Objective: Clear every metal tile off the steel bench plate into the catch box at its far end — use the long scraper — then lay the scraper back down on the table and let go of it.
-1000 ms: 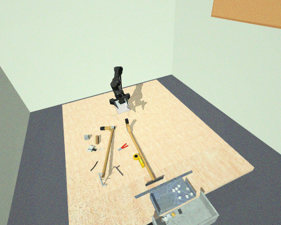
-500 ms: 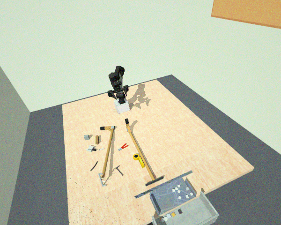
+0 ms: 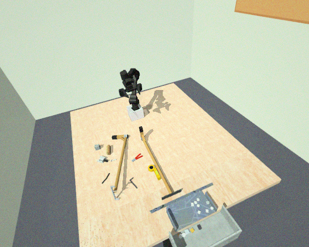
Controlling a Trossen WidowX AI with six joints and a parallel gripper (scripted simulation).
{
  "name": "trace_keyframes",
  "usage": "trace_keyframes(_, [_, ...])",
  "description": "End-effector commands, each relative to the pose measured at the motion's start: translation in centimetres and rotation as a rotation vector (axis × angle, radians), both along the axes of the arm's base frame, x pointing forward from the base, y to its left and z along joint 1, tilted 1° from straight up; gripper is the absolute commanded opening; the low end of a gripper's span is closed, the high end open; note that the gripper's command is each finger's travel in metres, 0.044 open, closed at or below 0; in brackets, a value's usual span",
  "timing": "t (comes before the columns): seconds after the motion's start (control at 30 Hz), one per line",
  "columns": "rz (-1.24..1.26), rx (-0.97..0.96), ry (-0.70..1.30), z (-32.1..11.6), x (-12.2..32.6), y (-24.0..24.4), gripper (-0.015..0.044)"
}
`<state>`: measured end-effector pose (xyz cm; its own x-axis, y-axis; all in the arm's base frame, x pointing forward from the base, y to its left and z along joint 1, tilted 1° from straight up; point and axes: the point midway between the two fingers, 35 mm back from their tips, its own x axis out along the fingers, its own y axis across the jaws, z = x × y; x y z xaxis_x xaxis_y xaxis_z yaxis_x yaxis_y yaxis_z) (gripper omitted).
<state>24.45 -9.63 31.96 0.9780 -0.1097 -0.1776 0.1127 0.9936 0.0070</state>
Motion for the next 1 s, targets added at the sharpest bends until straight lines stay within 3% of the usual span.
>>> trace_keyframes(0.0, [0.002,0.003,-0.007,0.3,-0.1,0.1,0.0440])
trace_keyframes(0.97, [-0.002,0.016,0.021,-0.7,0.5,-0.3,0.0440])
